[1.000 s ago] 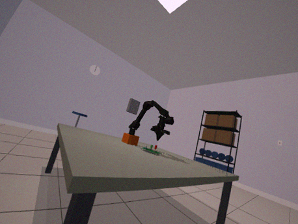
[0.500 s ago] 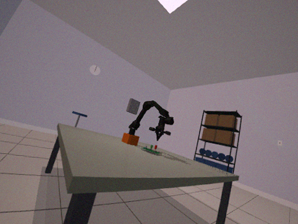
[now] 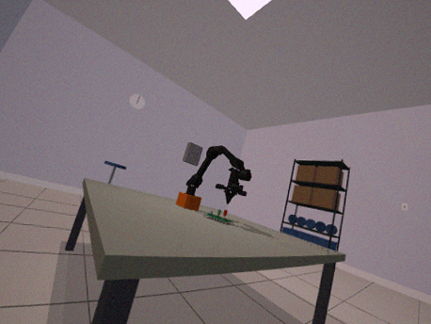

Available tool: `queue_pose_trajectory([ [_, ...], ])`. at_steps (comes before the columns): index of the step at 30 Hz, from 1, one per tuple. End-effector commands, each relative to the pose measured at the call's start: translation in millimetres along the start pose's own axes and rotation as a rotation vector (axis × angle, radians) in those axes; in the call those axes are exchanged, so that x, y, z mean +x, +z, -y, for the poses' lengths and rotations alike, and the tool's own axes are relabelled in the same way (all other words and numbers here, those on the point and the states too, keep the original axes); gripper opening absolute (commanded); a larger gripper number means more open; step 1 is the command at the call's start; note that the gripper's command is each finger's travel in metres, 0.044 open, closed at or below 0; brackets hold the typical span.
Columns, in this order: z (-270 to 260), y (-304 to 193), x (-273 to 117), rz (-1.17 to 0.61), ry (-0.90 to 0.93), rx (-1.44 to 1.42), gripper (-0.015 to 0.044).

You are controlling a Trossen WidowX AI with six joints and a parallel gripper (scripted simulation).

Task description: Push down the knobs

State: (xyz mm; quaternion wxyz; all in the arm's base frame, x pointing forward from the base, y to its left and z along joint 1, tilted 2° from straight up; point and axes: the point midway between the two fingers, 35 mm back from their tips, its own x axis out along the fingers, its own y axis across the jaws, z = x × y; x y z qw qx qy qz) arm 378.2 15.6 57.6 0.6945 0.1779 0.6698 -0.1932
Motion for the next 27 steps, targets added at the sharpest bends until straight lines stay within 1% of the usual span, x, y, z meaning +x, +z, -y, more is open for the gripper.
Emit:
queue_pose_trajectory([
  [1,-0.4,0.0,0.9,-0.001,0.003,-0.137,0.0],
  [27,-0.5,0.0,3.9,0.001,0.003,-1.042,0.0],
])
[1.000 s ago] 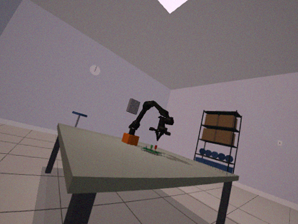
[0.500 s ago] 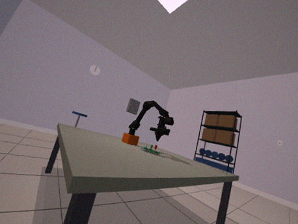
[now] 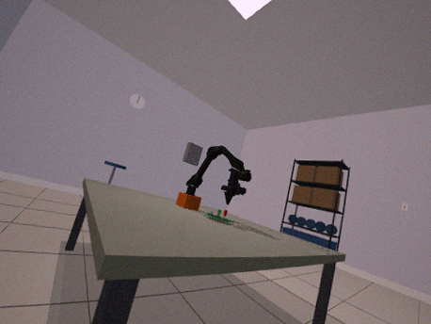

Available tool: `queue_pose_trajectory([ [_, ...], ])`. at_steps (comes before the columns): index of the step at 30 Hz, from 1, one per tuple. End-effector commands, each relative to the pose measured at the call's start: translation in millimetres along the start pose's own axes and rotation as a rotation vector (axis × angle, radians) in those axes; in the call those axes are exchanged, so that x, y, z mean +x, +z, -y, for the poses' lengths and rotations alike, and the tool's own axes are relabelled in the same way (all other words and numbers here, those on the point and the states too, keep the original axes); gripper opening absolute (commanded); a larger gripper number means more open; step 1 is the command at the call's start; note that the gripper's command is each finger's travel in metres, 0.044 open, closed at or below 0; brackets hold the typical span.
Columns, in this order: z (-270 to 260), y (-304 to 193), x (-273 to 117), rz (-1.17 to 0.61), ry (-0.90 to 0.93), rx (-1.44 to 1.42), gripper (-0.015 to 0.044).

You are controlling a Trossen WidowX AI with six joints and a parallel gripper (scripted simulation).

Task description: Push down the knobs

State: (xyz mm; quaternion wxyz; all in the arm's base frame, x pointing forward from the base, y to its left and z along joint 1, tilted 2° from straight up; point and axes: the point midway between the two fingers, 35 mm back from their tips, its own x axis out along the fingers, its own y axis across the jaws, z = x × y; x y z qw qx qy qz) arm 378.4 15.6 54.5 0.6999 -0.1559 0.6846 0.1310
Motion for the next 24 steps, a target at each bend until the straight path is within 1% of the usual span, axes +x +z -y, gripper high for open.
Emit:
queue_pose_trajectory([
  [1,-0.2,0.3,0.9,0.002,0.002,-0.137,0.0],
  [24,-0.3,0.3,3.6,0.002,0.002,-0.937,0.0],
])
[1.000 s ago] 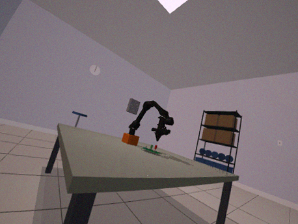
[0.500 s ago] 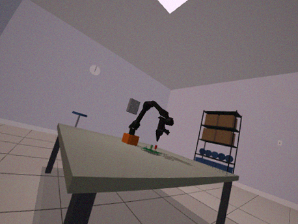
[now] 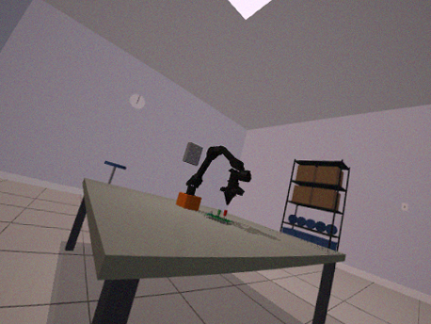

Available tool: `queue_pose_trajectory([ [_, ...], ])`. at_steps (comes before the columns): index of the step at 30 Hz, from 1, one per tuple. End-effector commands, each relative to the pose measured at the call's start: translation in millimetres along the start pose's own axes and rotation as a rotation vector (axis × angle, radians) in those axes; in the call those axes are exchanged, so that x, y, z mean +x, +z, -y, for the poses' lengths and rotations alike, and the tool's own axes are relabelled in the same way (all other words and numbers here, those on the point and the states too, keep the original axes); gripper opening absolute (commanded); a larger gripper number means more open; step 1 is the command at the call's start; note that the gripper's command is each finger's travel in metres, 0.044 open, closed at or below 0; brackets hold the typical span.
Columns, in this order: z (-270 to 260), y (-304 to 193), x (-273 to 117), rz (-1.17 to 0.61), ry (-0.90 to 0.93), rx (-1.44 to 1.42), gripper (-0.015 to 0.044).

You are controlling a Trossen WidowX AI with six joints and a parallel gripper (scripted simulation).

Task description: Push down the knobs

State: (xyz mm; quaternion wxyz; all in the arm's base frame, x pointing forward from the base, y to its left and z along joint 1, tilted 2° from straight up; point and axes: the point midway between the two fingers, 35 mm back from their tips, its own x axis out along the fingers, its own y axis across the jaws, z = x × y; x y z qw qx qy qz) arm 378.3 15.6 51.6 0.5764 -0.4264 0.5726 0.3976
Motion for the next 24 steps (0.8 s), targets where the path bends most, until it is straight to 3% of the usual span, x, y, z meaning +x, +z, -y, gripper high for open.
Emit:
queue_pose_trajectory([
  [1,0.1,0.4,0.9,0.002,0.0,-0.137,0.0],
  [24,0.0,0.4,3.6,0.002,-0.001,-0.937,0.0],
])
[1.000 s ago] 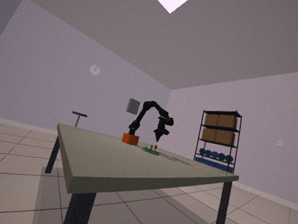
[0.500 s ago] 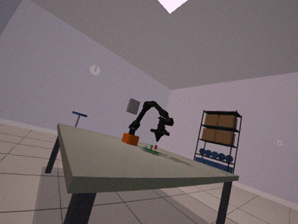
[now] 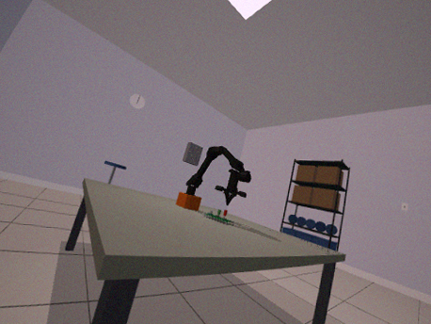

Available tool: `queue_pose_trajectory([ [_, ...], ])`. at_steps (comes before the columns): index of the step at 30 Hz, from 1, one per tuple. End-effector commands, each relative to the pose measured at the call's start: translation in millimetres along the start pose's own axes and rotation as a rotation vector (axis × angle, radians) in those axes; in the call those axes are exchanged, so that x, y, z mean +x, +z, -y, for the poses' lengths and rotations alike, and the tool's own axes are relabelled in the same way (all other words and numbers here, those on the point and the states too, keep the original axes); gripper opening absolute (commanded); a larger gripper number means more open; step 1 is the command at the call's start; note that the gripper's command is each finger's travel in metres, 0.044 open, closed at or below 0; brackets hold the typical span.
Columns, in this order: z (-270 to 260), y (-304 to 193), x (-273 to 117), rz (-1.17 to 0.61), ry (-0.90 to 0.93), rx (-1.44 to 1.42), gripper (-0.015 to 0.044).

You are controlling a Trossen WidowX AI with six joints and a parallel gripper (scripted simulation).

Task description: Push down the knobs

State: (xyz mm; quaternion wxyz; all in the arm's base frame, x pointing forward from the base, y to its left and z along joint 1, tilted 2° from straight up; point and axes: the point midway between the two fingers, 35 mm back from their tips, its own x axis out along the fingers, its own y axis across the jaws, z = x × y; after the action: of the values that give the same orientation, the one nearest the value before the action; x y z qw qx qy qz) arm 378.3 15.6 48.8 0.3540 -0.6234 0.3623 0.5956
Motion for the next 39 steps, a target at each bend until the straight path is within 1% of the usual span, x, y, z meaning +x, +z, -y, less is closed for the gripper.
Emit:
queue_pose_trajectory([
  [1,0,0,1,0.002,-0.002,-0.137,0.0],
  [23,0,0,3,0.001,-0.002,-0.897,0.0],
  [32,0,0,5,0.001,-0.002,-0.92,0.0],
  [39,0,0,15,0.001,-0.002,-0.92,0.0],
])
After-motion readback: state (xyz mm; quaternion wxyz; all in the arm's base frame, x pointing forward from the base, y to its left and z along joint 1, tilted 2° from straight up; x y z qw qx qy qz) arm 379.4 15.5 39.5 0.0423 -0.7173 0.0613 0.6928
